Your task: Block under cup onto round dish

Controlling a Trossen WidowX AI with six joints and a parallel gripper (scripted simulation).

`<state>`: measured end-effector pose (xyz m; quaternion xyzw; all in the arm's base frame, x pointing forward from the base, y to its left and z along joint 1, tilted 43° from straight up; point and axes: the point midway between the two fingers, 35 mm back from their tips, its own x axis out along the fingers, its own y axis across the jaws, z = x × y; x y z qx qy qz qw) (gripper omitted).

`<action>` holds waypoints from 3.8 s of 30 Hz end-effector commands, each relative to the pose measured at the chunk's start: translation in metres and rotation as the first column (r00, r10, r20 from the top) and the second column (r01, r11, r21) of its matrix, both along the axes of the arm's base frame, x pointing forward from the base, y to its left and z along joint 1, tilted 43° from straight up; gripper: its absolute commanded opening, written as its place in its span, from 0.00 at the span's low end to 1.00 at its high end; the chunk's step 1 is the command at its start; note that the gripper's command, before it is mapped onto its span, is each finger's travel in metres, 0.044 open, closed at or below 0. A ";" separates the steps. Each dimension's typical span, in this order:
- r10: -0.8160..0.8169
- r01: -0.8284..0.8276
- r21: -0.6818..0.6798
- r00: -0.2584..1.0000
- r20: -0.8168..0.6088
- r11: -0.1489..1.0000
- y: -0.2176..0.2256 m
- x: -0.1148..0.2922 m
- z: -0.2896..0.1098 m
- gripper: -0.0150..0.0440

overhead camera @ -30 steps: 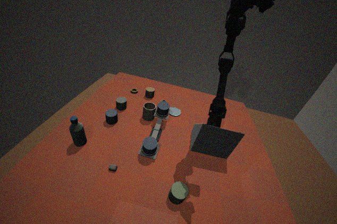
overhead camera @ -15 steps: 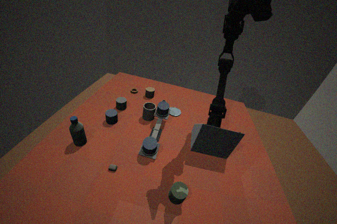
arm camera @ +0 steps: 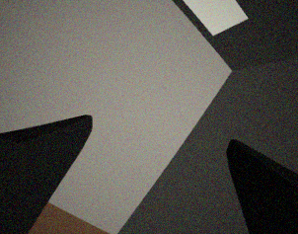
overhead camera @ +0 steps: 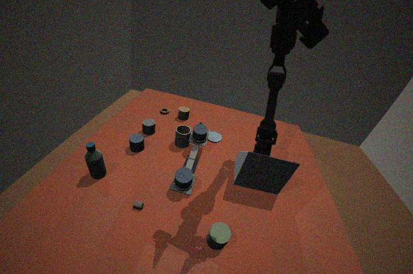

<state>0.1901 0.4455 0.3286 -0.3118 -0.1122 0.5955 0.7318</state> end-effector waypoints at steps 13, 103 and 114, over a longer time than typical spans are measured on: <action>-0.387 0.316 -0.258 0.869 -0.308 0.913 -0.048 0.028 -0.101 1.00; -0.809 0.375 -0.813 0.221 0.545 -0.445 -0.359 0.081 -0.327 1.00; -0.767 0.127 -0.899 0.480 0.425 -0.419 -0.363 0.110 -0.371 1.00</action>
